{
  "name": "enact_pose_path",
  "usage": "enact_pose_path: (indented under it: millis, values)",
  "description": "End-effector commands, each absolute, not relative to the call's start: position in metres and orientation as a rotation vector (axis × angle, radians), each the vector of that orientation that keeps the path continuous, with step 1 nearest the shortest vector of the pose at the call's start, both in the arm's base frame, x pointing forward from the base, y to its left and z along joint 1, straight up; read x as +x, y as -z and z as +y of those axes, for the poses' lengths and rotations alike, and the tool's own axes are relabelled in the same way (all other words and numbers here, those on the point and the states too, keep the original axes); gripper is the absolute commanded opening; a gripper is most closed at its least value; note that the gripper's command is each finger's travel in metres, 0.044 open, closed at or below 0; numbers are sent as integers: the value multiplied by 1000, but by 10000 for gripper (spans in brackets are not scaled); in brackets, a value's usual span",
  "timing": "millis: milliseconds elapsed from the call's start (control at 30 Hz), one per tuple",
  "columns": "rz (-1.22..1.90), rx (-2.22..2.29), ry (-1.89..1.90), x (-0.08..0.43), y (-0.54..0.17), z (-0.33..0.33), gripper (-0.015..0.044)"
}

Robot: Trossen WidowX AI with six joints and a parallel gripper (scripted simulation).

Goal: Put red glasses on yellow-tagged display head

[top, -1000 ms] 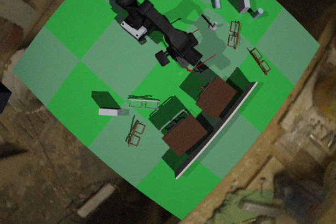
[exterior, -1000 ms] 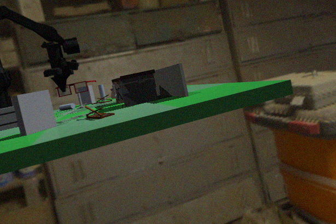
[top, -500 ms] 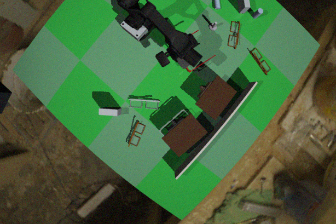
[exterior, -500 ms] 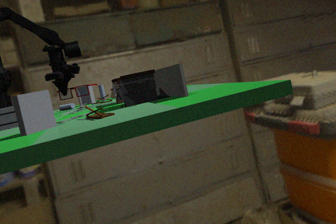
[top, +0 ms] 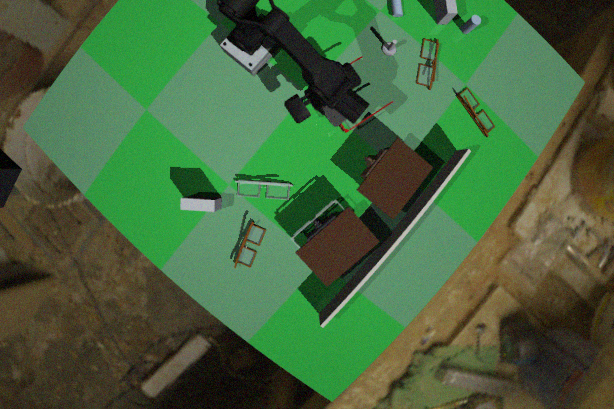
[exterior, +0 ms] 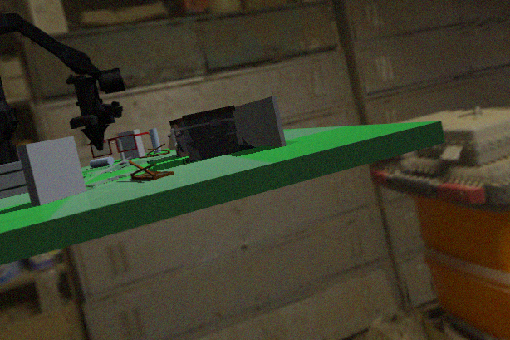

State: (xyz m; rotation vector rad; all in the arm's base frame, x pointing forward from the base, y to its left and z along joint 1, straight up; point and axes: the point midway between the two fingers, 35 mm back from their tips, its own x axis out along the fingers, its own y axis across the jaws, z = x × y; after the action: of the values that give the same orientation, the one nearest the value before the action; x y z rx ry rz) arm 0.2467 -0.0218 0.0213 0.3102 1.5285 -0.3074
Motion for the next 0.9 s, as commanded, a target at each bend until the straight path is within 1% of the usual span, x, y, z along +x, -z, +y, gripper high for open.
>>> enact_pose_path:
  millis: [0,867]
  values:
    - [1529,304,306,246,-16,-22,0]
    - [1530,304,306,244,11,-22,0]
